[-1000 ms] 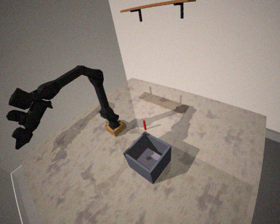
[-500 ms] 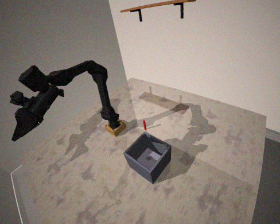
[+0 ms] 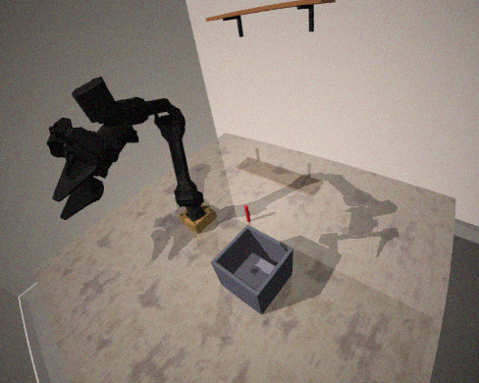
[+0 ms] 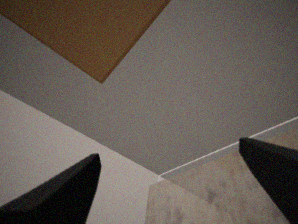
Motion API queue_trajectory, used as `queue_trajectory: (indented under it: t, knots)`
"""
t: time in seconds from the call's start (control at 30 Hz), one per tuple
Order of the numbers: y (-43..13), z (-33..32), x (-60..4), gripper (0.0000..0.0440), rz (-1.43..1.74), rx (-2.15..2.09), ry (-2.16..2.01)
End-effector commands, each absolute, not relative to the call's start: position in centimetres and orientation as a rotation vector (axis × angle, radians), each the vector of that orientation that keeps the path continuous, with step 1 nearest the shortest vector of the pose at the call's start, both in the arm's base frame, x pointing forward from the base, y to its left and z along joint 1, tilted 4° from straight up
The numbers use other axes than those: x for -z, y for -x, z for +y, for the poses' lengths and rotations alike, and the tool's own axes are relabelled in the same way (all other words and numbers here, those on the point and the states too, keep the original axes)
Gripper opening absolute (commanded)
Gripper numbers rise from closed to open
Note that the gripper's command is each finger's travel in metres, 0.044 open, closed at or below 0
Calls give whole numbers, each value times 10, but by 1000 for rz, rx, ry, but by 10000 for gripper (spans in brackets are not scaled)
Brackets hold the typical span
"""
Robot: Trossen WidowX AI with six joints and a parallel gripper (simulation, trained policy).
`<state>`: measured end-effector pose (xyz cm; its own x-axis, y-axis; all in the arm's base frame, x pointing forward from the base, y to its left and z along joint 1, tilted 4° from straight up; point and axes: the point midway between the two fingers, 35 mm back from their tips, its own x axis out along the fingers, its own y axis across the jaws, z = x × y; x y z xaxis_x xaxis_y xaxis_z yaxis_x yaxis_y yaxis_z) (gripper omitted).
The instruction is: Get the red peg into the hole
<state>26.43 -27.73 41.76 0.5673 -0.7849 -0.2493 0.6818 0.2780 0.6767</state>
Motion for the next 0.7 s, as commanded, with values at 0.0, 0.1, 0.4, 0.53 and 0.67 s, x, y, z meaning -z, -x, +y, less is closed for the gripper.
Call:
queue_trajectory:
  t: [0.0, 0.1, 0.4, 0.53, 0.67]
  knots:
    - [-276, -247, -429, 440, -171, 895, -903]
    - [-284, -228, -431, 440, -174, 838, -959]
    - [-300, -173, -430, 440, -147, 689, -1141]
    - [-304, -150, -426, 440, -119, 637, -1224]
    - [-307, -127, -419, 440, -80, 592, -1308]
